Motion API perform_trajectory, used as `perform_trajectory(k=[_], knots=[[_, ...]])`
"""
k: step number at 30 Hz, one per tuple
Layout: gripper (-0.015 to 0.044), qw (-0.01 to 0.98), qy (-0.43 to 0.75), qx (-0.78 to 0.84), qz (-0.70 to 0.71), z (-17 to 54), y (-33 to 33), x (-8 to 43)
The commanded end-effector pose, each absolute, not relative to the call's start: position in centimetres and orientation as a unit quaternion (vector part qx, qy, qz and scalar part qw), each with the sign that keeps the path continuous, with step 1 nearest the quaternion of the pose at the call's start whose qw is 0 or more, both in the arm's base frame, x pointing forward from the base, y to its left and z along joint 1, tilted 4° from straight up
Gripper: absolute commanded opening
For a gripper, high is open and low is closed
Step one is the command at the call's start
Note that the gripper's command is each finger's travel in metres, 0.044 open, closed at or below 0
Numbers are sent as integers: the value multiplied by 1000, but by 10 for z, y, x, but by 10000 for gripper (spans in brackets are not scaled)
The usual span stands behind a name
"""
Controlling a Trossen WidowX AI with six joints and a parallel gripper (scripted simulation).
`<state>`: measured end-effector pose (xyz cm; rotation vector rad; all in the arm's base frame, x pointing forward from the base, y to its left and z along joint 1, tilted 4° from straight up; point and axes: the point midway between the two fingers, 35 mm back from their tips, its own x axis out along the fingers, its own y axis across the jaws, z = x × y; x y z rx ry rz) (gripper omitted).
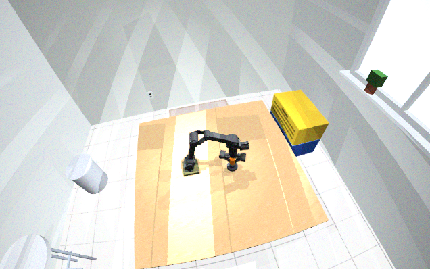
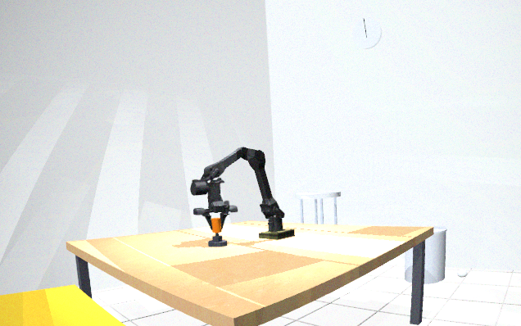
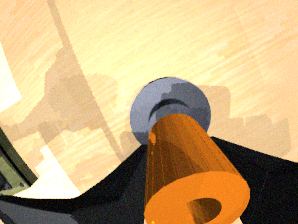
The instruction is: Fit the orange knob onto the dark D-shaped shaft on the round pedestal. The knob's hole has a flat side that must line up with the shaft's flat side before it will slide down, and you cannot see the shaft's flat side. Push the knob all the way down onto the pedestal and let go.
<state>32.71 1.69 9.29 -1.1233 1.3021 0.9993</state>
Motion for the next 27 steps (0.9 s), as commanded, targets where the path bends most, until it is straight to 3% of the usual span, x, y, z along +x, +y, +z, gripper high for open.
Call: perform_trajectory(k=[1,14,27], knots=[[0,698,667,-208,157,99,16,328],[0,729,684,-11,-29,99,18,333],[0,729,684,-8,-32,99,20,333]])
